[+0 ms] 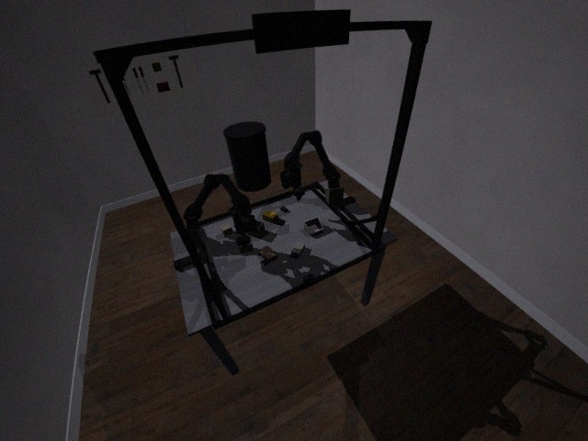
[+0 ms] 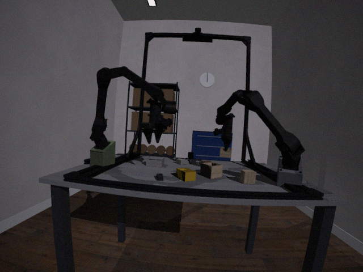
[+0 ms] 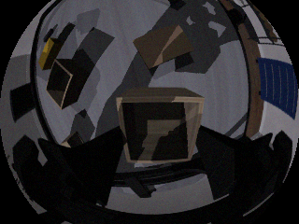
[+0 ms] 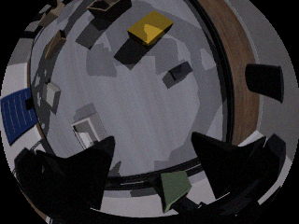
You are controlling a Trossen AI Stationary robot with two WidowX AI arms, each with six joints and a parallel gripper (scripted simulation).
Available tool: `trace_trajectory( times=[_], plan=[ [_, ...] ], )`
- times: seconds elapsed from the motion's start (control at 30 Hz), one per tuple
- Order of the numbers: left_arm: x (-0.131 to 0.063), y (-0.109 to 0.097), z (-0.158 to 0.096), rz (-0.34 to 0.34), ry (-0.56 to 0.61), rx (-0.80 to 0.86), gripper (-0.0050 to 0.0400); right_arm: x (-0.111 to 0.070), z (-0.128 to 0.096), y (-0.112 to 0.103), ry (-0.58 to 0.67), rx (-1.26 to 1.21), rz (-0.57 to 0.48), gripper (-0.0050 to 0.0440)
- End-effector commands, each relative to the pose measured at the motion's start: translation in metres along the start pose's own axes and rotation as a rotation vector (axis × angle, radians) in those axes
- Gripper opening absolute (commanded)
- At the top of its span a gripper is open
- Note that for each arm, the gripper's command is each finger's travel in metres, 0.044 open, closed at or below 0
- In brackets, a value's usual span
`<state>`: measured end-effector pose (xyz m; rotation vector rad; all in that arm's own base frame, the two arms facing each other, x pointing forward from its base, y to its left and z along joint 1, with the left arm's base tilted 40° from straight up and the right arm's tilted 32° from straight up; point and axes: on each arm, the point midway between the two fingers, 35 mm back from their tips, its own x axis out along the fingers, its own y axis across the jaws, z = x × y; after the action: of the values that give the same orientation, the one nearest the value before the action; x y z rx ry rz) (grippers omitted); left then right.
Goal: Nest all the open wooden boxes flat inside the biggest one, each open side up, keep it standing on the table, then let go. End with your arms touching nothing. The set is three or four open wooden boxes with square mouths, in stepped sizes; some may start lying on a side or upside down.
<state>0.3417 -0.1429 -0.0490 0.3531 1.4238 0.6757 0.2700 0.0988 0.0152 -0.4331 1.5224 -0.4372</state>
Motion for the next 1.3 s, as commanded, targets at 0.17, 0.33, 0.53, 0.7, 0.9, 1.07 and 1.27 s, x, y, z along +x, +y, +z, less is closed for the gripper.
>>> trace_trajectory(
  times=[0.17, 0.33, 0.53, 0.7, 0.9, 1.07, 1.27],
  plan=[
    [-0.004, 0.024, 0.012, 0.004, 0.002, 0.263, 0.0, 0.0, -0.001, 0.0, 0.003, -0.004, 0.001, 0.04],
    [-0.006, 0.031, 0.016, 0.003, 0.002, 0.352, 0.0, 0.0, -0.001, 0.0, 0.003, -0.004, 0.001, 0.04],
    [-0.009, 0.045, 0.023, 0.002, 0.002, 0.531, 0.0, 0.0, -0.001, 0.0, 0.003, -0.004, 0.001, 0.04],
    [-0.011, 0.057, 0.029, 0.002, 0.002, 0.68, 0.0, 0.0, -0.001, 0.0, 0.003, -0.004, 0.001, 0.04],
    [-0.012, 0.066, 0.033, 0.002, 0.002, 0.799, 0.0, 0.0, -0.001, 0.0, 0.003, -0.004, 0.001, 0.04],
    [-0.014, 0.079, 0.038, 0.002, 0.002, 0.948, 0.0, 0.0, -0.001, 0.0, 0.003, -0.004, 0.001, 0.04],
    [-0.016, 0.094, 0.043, 0.004, 0.003, 1.127, 0.0, 0.0, -0.001, 0.0, 0.003, -0.004, 0.001, 0.04]
  ],
)
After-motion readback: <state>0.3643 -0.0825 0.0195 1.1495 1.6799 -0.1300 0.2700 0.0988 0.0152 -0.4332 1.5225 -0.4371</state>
